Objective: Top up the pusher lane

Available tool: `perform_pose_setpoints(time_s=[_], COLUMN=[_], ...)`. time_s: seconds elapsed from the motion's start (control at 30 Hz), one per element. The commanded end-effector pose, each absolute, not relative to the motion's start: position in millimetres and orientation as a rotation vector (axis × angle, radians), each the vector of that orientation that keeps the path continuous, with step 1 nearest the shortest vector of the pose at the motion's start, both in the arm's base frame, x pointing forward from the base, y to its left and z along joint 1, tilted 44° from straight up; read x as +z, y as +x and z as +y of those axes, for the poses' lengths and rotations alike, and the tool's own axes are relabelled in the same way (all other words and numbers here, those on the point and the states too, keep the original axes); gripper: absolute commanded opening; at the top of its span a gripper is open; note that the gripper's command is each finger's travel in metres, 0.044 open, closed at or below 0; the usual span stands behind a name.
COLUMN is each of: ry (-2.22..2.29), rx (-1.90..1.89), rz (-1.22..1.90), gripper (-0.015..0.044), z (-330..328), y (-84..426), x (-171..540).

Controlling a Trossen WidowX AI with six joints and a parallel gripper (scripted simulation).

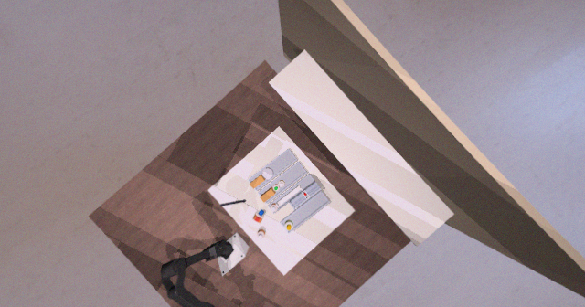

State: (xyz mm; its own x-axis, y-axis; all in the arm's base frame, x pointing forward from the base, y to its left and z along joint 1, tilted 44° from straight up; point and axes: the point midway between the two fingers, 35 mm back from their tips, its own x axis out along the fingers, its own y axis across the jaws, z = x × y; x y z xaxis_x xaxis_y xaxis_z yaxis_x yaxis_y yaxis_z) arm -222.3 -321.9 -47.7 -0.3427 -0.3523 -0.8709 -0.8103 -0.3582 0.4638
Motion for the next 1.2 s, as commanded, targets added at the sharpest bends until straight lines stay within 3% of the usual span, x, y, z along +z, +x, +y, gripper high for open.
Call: perform_pose_setpoints(time_s=[0.0, 0.23, 0.57, 0.87, 1.17], ry=[-1.547, -2.167, -2.608, -2.874, -2.966], rx=[1.764, 2.229, 2.353, 2.151, 1.572], rz=[1.489, 0.568, -0.421, -1.414, -2.42], gripper=[0.0426, 0.044, 0.044, 0.044, 0.044], z=[-323, -336, -318, -286, -242], y=[-219, -110, -23, 44, 98], x=[-48, -59, -57, -47, -29])
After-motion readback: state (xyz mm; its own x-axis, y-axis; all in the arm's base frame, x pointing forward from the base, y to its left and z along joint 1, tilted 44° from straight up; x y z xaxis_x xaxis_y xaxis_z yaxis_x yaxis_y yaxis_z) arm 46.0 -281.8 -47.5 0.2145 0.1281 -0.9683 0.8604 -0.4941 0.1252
